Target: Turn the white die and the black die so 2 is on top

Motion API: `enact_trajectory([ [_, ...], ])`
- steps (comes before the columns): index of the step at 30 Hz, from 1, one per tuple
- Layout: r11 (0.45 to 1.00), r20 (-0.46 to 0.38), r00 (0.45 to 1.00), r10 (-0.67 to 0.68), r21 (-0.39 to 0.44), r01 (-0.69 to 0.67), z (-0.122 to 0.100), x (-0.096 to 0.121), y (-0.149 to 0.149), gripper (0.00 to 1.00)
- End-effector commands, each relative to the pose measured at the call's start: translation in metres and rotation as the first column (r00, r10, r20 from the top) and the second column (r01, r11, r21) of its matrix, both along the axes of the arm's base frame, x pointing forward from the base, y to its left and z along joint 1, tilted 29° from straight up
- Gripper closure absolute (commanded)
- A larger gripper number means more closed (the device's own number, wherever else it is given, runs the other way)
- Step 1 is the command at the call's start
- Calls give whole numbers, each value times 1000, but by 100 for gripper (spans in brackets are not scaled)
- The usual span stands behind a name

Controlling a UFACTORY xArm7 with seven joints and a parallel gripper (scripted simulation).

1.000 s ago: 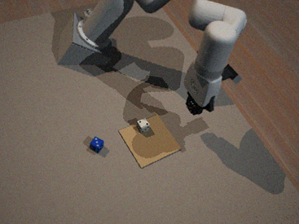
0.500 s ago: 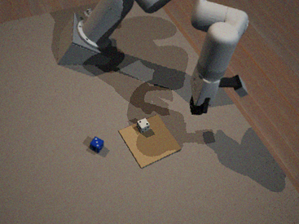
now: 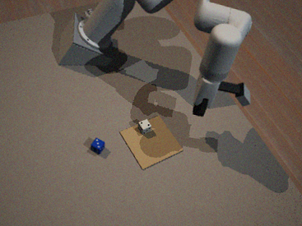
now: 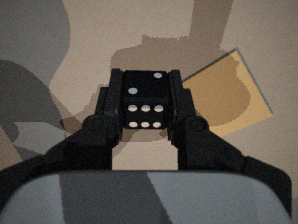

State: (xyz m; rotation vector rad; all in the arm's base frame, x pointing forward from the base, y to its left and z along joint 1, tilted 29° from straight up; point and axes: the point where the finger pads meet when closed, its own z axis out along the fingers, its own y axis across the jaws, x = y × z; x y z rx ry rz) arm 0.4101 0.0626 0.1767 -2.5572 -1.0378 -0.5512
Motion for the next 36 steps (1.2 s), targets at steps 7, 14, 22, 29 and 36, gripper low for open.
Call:
enact_trajectory([
  [7, 956, 120, 992, 41, 284, -74, -5, -9, 14, 73],
  [14, 902, 220, 975, 16, 417, -109, -5, -11, 20, 73],
  [22, 819, 364, 927, -87, 556, -142, -1, -10, 21, 73],
  [29, 769, 453, 869, -200, 622, -147, 1, -8, 15, 73],
  [36, 731, 530, 772, -352, 670, -127, -1, -4, 2, 73],
])
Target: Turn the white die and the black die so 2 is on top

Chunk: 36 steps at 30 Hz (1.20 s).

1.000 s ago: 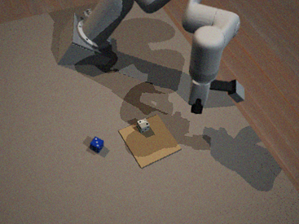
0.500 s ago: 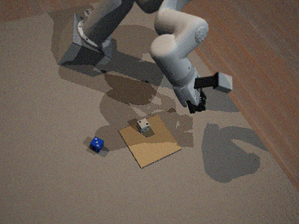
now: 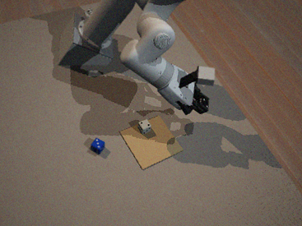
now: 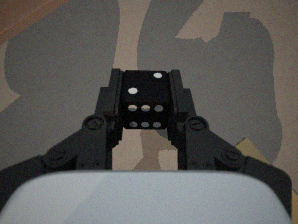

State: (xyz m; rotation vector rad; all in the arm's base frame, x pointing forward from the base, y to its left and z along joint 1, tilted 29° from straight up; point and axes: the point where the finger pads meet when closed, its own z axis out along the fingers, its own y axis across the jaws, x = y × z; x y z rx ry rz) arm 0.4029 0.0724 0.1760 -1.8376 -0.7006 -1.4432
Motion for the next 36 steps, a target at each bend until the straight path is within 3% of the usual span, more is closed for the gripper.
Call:
enact_trajectory([
  [1, 993, 102, 990, -96, 72, 89, -1, 3, -10, 73],
  [15, 990, 117, 986, -122, 83, 113, -6, 5, -11, 73],
  [36, 990, 117, 986, -122, 83, 113, -57, 18, 12, 73],
])
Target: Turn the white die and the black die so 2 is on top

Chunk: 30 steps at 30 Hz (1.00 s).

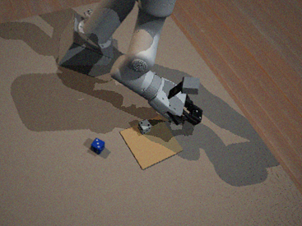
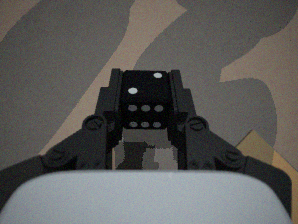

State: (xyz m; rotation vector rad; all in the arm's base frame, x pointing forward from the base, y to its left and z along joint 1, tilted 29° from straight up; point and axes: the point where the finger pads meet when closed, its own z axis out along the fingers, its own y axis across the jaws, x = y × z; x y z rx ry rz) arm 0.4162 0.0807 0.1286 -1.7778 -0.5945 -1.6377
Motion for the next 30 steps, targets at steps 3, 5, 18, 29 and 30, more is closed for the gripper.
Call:
enact_trajectory([
  [3, 1000, 9, 1000, -1, 3, 1, -14, 6, 6, 73],
  [5, 1000, 9, 1000, -1, 3, 1, -15, 7, 6, 73],
  [18, 1000, 9, 1000, -1, 3, 1, -17, 7, 7, 73],
  [29, 1000, 9, 1000, -1, 3, 1, -17, 7, 7, 73],
  [30, 1000, 9, 1000, -1, 3, 1, -17, 7, 7, 73],
])
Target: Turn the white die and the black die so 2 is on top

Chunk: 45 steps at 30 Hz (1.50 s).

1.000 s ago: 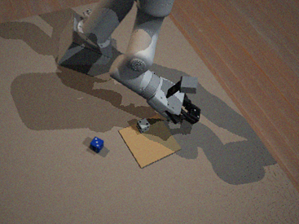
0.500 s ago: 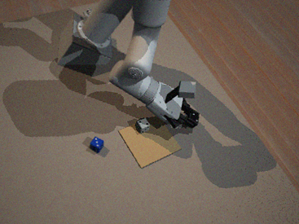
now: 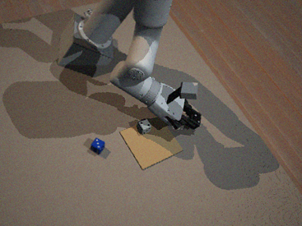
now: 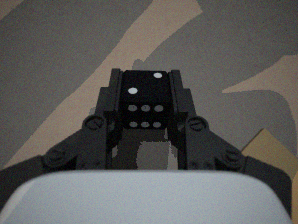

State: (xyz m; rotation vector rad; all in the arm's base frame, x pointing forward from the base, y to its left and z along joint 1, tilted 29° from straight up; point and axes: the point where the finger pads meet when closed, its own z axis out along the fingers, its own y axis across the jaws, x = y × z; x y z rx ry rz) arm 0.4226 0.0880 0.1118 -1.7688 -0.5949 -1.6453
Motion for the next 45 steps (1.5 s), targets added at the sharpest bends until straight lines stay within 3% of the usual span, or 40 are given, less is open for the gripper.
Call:
enact_trajectory([
  [1, 1000, 1, 1000, -1, -1, 1, 0, 1, -1, 73],
  [45, 1000, 1, 1000, -1, -1, 1, -9, 3, 4, 73],
])
